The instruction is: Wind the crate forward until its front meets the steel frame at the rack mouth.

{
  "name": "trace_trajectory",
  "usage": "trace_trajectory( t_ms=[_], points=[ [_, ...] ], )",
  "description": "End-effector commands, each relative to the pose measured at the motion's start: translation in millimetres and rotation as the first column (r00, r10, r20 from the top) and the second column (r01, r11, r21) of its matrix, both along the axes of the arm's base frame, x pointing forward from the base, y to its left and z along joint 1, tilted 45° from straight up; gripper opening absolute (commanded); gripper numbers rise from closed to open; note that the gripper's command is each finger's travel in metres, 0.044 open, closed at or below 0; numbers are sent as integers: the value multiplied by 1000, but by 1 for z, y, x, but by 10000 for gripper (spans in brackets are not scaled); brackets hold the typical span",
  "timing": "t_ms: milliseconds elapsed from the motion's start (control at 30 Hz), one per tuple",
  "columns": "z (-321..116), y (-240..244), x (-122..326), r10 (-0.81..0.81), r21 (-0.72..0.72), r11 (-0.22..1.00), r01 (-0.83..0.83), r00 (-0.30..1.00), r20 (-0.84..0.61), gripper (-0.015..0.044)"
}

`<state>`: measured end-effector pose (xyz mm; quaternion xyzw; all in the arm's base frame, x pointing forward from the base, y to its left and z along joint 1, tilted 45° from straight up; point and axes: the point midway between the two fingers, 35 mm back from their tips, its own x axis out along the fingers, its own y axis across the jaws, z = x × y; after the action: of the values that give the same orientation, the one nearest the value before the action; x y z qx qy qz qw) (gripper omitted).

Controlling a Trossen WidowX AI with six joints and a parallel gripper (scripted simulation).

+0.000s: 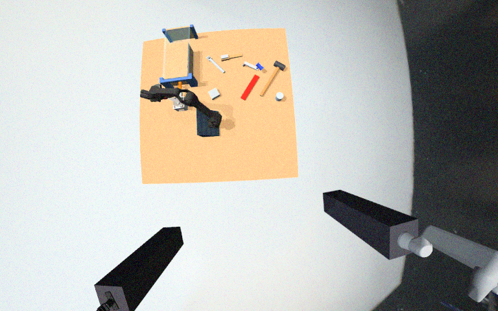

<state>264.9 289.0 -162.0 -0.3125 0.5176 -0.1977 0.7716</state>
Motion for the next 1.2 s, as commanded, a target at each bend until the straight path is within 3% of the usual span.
trace_trajectory(
  t_ms=[0,1167],
  points=[
    [-5,5,-14,-4,6,1000,4,1000,-26,0],
    [-10,15,-69,-4,8,1000,4,1000,-30,0]
  ],
)
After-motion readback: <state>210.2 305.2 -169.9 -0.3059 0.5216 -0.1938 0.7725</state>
